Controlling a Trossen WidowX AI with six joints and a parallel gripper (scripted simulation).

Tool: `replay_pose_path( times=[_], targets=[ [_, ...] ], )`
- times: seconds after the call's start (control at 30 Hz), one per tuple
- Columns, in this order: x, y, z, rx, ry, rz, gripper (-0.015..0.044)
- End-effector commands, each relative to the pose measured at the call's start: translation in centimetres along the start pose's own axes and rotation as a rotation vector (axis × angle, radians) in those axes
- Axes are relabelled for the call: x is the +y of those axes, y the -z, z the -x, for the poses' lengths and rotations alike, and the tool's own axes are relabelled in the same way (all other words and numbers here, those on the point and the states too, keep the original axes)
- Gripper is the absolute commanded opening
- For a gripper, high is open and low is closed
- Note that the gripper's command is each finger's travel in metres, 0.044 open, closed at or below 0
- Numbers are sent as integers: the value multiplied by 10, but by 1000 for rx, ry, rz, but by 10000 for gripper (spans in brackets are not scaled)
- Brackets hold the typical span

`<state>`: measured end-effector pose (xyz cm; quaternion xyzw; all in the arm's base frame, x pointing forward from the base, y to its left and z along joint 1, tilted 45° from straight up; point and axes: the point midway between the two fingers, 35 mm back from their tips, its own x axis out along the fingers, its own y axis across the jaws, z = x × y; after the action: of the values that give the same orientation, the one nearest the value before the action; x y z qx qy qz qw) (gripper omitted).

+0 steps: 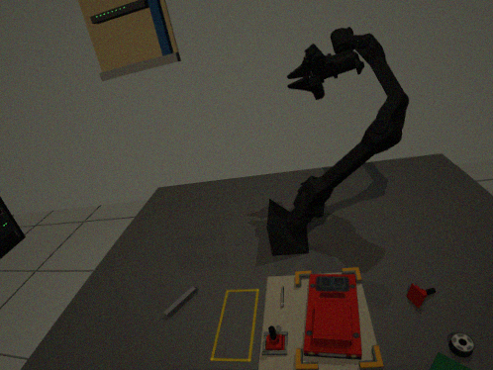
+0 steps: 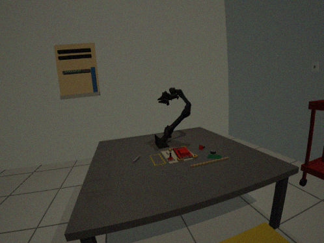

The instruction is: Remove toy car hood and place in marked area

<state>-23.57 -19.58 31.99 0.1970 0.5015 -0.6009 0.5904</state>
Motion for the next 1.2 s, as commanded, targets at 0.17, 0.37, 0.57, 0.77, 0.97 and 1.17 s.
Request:
replay_pose_path(
  times=[0.17, 0.37, 0.57, 0.77, 0.97, 1.17],
  targets=[
    [28, -41, -27, -57, -130, 58, 378],
    [79, -92, -52, -110, -303, 153, 440],
    [141, -136, -65, -150, -467, 277, 440],
    [200, -156, -69, -129, -575, 413, 440],
    [272, -173, -70, -98, -746, 477, 440],
    [350, -173, -62, -7, -897, 548, 440]
  ],
)
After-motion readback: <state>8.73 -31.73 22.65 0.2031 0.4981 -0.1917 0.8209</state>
